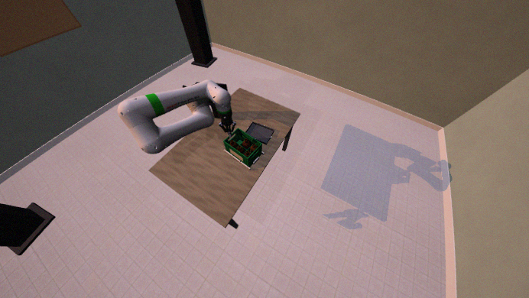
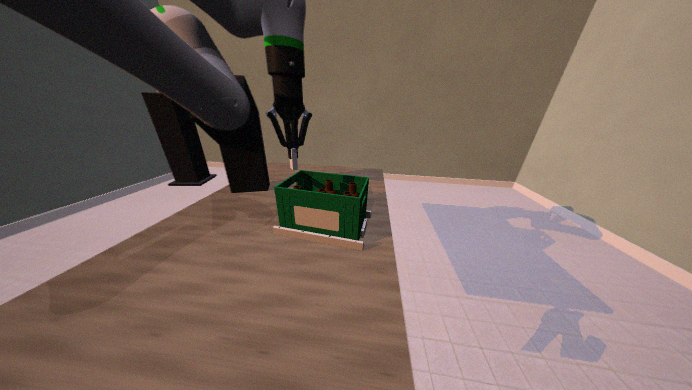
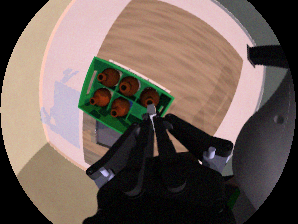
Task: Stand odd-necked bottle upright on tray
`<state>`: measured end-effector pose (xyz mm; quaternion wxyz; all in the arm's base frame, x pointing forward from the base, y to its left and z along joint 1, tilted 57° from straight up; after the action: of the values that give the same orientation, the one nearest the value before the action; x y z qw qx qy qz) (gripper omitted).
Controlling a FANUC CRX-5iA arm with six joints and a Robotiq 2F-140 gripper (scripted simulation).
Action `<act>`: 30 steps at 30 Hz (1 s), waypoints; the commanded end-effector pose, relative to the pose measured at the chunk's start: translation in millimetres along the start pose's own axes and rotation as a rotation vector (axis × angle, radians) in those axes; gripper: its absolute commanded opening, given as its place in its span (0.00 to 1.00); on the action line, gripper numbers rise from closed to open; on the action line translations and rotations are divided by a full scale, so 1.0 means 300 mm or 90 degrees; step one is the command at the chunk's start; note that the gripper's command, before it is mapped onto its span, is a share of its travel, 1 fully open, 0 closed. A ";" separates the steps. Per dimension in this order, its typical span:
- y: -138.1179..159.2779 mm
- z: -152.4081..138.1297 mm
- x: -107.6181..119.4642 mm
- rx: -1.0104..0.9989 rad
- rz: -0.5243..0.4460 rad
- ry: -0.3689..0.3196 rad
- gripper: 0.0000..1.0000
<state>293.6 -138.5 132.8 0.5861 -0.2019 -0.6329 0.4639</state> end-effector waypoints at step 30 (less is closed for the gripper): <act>-0.178 -0.245 0.007 0.000 0.005 -0.009 0.10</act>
<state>366.5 -133.9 169.7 0.5786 -0.2019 -0.6362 0.4687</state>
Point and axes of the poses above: the point where the finger pads meet when closed, its own x axis back along the fingers, its own z axis across the jaws, y = z × x, the point moved 6 cm from there along x, back along the fingers, and after that the axes turned 10 degrees about -x, right-handed, at the moved point
